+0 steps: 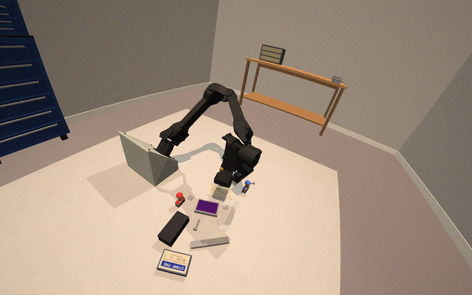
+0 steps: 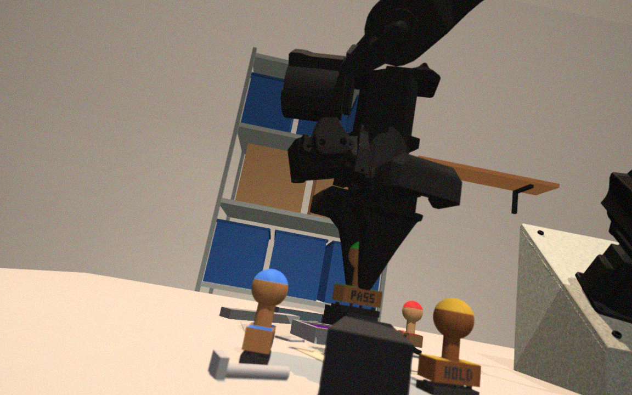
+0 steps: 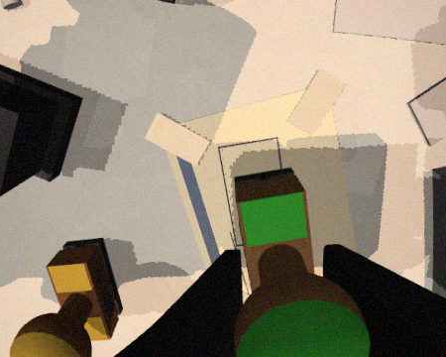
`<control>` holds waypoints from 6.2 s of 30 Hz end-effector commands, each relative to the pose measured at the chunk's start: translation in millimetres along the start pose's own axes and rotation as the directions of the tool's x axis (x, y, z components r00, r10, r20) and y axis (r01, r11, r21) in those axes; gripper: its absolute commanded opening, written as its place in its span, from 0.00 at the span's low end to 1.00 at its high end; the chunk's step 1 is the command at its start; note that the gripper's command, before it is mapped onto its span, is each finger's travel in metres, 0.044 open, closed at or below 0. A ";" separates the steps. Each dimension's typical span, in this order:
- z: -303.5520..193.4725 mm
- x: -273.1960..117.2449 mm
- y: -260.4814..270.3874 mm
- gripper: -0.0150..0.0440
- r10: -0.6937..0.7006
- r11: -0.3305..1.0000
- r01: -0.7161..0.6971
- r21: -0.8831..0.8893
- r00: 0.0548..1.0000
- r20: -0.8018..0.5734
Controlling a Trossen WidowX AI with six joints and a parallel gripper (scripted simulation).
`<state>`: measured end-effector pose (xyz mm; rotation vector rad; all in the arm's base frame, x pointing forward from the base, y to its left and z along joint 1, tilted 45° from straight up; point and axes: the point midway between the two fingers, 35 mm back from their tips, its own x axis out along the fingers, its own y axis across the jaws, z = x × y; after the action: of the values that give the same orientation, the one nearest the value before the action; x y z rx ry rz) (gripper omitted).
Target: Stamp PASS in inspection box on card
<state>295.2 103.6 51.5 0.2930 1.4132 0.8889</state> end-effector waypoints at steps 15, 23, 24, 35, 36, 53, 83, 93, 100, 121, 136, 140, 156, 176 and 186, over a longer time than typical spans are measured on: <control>-0.7 12.6 0.6 0.25 0.006 1.000 -0.006 0.010 1.000 0.004; -0.9 17.8 1.0 0.25 0.006 1.000 -0.007 0.010 1.000 0.005; -0.9 18.5 1.0 0.25 0.007 1.000 -0.007 0.010 1.000 0.005; -1.4 25.6 1.6 0.25 0.007 1.000 -0.007 0.011 1.000 0.006; -1.4 26.3 1.7 0.25 0.007 1.000 -0.007 0.011 1.000 0.006; -2.3 35.6 2.7 0.25 0.009 1.000 -0.009 0.011 1.000 0.008; -2.3 39.9 2.9 0.25 0.009 1.000 -0.009 0.011 1.000 0.008; -2.3 40.6 2.9 0.25 0.009 1.000 -0.009 0.011 1.000 0.008; -2.3 40.6 2.9 0.25 0.009 1.000 -0.009 0.011 1.000 0.008; -2.3 41.6 3.0 0.25 0.009 1.000 -0.009 0.011 1.000 0.008; -2.3 41.6 3.0 0.25 0.009 1.000 -0.009 0.011 1.000 0.008; -2.3 41.6 3.0 0.25 0.009 1.000 -0.009 0.011 1.000 0.008; -2.3 38.9 2.8 0.25 0.009 1.000 -0.009 0.011 1.000 0.008; -2.3 30.4 2.6 0.25 0.008 1.000 -0.009 0.011 1.000 0.008; -1.2 15.7 1.2 0.25 0.006 1.000 -0.006 0.011 1.000 0.008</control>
<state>289.0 118.8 34.8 0.3159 1.4244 0.8816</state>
